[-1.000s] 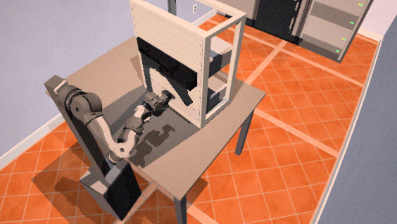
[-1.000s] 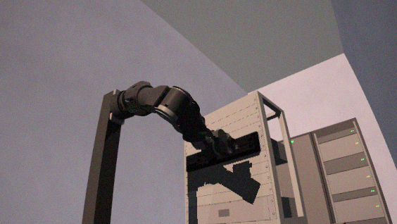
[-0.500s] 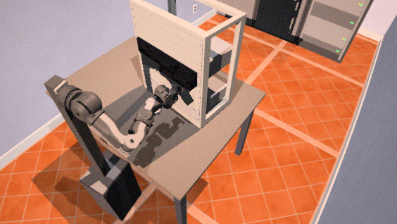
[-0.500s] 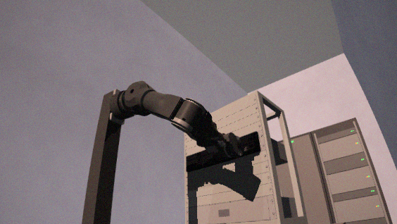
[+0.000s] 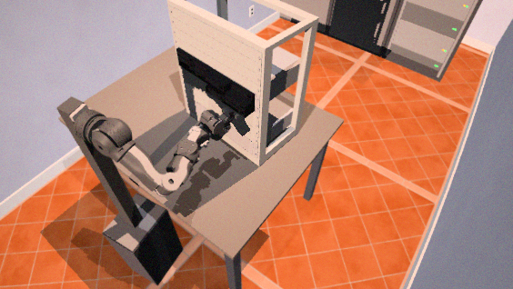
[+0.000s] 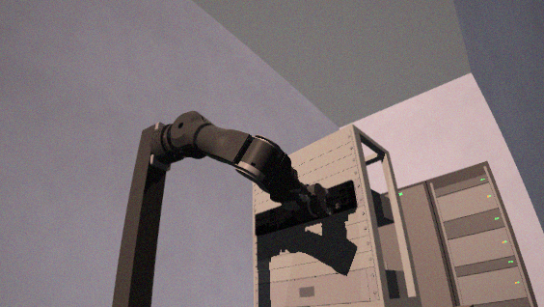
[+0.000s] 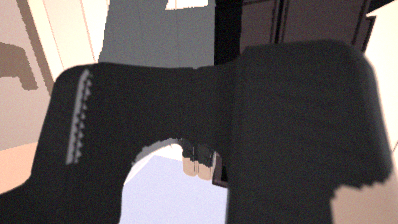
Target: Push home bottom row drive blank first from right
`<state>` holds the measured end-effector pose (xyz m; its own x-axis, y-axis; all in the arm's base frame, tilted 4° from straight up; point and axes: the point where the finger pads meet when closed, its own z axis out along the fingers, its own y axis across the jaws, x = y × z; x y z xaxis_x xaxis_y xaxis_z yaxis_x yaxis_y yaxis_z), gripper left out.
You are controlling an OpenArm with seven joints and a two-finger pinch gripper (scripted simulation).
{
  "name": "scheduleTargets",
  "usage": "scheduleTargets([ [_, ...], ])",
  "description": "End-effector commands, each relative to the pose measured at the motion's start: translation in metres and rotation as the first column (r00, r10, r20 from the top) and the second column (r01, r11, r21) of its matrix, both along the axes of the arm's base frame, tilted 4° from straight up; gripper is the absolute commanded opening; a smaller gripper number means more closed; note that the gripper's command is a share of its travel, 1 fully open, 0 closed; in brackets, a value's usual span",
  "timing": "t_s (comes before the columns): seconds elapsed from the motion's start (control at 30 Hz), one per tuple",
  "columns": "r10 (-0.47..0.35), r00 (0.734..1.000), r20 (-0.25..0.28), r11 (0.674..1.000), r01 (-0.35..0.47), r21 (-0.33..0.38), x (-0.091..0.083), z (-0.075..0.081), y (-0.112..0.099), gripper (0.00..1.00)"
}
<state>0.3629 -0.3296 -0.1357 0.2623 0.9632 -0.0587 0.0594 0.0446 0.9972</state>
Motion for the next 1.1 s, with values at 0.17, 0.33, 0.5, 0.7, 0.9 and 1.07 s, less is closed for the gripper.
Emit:
scheduleTargets([
  [0.17,0.006,1.0,0.0,1.0,-0.006,0.001,0.0007,0.0007,0.002,0.0],
  [0.33,0.006,1.0,0.0,1.0,-0.006,0.001,0.0011,0.0,0.0036,0.0],
  [0.5,0.006,1.0,0.0,1.0,-0.006,0.001,0.0011,0.0,0.0036,0.0],
  [0.7,0.006,1.0,0.0,1.0,-0.006,0.001,0.0011,0.0,0.0036,0.0],
  [0.9,0.004,1.0,-0.004,1.0,-0.004,0.003,0.002,-0.0018,0.0027,0.0],
  [1.07,0.005,1.0,-0.004,1.0,-0.005,0.003,0.007,-0.0024,0.0012,0.0],
])
